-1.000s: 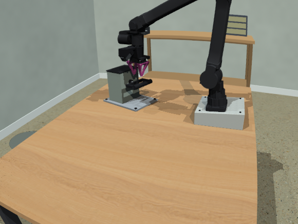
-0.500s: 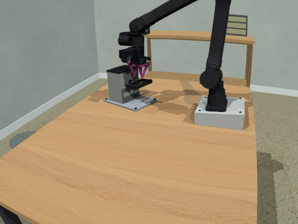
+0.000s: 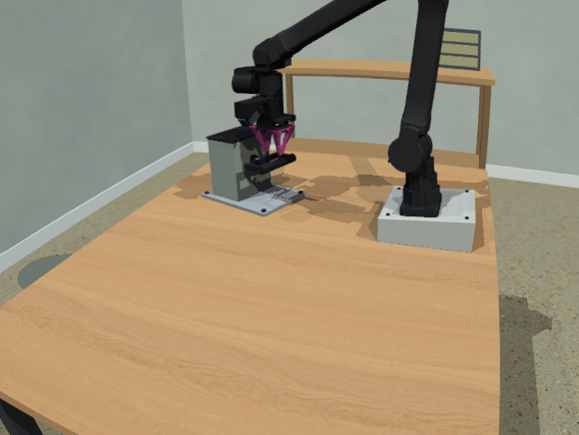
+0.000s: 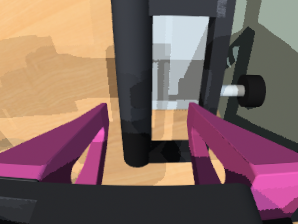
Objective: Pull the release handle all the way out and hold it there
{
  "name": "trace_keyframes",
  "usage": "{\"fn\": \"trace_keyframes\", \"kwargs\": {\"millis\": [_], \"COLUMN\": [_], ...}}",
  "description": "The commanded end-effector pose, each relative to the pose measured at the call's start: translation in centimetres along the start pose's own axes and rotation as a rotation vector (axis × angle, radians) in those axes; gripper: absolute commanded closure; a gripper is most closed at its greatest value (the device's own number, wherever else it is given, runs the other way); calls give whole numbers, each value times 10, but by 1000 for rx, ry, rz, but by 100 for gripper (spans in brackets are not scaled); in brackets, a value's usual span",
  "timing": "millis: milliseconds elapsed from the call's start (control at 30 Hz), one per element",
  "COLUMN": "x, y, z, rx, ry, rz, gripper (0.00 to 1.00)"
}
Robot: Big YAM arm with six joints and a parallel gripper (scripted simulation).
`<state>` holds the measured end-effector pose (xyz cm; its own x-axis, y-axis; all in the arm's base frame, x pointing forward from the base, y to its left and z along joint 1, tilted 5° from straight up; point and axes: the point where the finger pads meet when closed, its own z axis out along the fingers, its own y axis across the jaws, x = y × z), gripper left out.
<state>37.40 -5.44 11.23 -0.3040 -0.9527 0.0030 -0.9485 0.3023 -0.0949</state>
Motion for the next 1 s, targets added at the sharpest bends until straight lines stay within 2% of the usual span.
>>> {"fn": "trace_keyframes", "kwargs": {"millis": [0, 967], "x": [4, 6], "y": [2, 10], "z": [12, 17], "rx": [-19, -33], "ry": [3, 6], "rz": [-3, -3], "gripper": [52, 52]}}
